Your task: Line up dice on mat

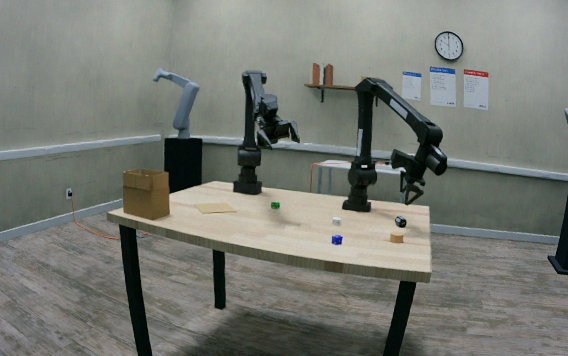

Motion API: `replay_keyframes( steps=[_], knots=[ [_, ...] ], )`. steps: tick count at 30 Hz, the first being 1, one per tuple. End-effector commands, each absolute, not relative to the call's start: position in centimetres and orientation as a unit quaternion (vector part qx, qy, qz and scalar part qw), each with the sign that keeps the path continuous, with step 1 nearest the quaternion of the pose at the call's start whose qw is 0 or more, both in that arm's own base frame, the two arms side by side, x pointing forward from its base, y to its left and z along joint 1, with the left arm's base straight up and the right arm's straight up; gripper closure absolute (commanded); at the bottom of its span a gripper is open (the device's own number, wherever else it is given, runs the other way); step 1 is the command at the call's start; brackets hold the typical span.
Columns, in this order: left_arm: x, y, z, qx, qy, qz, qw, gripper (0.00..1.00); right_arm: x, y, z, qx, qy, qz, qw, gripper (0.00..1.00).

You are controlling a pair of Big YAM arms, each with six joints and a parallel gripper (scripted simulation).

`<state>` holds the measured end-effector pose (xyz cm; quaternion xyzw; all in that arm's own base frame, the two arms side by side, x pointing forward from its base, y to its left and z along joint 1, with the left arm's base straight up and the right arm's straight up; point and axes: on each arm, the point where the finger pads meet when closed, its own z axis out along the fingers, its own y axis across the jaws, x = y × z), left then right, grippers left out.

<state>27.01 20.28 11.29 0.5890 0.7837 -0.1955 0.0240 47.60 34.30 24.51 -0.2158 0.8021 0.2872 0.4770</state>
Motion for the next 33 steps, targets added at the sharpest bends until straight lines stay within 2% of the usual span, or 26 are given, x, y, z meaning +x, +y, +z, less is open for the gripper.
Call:
replay_keyframes(
  steps=[1,18,33],
  knots=[
    [27.3,20.4,11.9,0.592,0.783,-0.189,0.028,0.00,47.8,34.5,25.9,-0.219,0.793,0.291,0.488,0.00],
    [27.3,20.4,11.9,0.592,0.783,-0.189,0.028,0.00,47.8,34.5,25.9,-0.219,0.793,0.291,0.488,0.00],
    [27.6,7.6,10.4,0.591,0.773,-0.187,0.133,0.00,33.0,28.3,15.3,-0.272,0.864,0.193,0.377,0.00]
  ],
)
